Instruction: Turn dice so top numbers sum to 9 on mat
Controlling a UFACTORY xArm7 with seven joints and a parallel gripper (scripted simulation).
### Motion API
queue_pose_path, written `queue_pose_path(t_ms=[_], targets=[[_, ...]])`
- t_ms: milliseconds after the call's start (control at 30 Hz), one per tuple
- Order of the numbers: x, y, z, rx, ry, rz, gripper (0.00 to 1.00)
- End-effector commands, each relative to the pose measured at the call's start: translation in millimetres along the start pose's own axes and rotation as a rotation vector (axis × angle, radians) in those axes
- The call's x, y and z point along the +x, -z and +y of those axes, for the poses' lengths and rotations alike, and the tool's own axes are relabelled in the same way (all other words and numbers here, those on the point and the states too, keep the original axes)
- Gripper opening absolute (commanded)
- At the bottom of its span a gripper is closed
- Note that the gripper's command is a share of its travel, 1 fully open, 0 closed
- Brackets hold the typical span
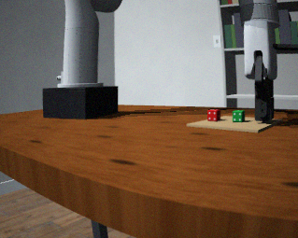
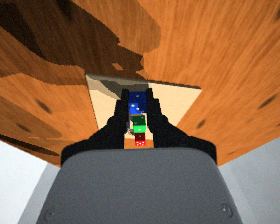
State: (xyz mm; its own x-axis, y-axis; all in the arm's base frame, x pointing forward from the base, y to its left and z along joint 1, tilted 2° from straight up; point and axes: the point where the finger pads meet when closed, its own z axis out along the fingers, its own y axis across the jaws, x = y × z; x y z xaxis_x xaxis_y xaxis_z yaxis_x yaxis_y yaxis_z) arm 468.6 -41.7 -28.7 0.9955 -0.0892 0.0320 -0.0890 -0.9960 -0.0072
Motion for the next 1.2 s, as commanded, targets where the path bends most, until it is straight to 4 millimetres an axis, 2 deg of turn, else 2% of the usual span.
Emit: queue_pose_path(t_ms=[0, 1167], targets=[[1.7, 1.4, 0.1, 0.0, 0.0, 0.004, 0.15], [1.7, -2.5, 0.1, 0.0, 0.0, 0.004, 0.15]])
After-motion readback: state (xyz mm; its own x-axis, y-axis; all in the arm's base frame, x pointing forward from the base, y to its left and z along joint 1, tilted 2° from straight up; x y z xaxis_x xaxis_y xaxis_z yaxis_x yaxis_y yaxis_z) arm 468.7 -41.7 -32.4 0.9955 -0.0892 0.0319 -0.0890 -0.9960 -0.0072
